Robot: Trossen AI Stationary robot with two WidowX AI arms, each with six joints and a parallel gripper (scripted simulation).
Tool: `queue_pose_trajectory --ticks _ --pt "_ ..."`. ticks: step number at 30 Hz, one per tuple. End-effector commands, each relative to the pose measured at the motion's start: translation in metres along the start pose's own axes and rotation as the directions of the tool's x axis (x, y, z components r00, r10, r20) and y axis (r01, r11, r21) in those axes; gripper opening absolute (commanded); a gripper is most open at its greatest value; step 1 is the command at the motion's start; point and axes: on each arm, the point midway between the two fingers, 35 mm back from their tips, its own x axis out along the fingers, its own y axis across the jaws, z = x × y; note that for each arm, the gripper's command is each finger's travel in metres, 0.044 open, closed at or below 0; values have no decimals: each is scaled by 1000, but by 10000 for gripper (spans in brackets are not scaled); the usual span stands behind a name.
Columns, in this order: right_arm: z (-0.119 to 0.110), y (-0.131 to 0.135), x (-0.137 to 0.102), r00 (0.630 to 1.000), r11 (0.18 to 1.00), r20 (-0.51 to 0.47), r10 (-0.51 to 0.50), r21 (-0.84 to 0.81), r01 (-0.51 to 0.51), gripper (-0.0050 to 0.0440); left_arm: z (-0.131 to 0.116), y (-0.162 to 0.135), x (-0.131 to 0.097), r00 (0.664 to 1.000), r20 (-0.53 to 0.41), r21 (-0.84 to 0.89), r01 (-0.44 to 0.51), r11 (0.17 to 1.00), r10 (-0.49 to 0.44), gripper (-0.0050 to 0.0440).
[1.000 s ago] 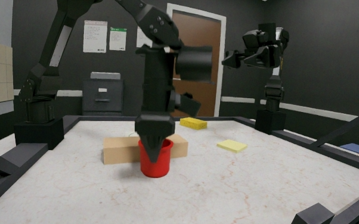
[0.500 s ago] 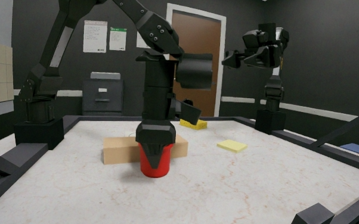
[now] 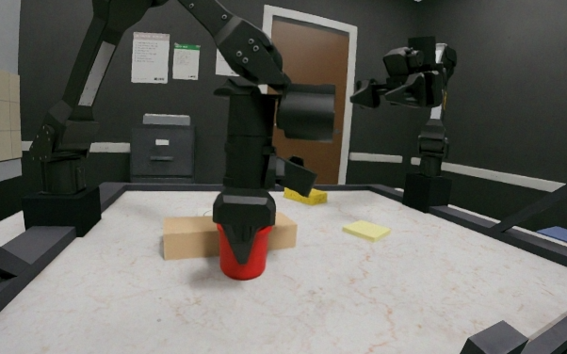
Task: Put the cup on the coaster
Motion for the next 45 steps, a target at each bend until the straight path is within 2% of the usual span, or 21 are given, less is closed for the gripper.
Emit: queue_pose_trajectory --ticks 1,8,11,16,17,21,25,29,31,37,40,45 --pt "11 1 -3 1000 1000 28 5 9 -5 400 11 -3 -36 998 62 -1 21 1000 -21 293" --pt "11 1 -3 1000 1000 28 5 9 -5 400 7 -2 -95 998 63 -1 21 1000 -21 293" --pt "11 1 -3 1000 1000 28 5 9 -5 400 6 -2 -107 998 63 -1 21 1000 -21 293" --pt "11 0 -2 1000 1000 26 -1 16 1 400 1 4 -96 1000 30 1 10 1000 -10 293" --pt "15 1 -2 999 1000 31 -6 24 5 400 1 6 -100 999 42 1 14 1000 -14 293" --pt "7 -1 3 995 993 -25 -95 75 96 400 -5 35 -97 999 45 1 15 1000 -15 293" --pt "0 -8 2 957 946 -90 -275 151 286 400 -19 92 -90 999 44 1 9 1000 -9 293" --pt "-1 -12 -2 912 894 -105 -396 182 409 400 -30 136 -85 999 44 1 6 1000 -6 293" --pt "-1 -12 -2 912 894 -105 -396 182 409 400 -30 136 -85 999 44 1 6 1000 -6 293" --pt "5 -15 -12 834 808 -82 -545 214 549 400 -44 187 -75 1000 30 1 7 1000 -7 293" --pt "6 -15 -14 821 794 -74 -566 219 567 400 -48 202 -76 999 46 1 5 1000 -5 293" --pt "7 -17 -15 819 791 -73 -570 222 570 400 -49 207 -76 998 56 2 6 1000 -6 293"
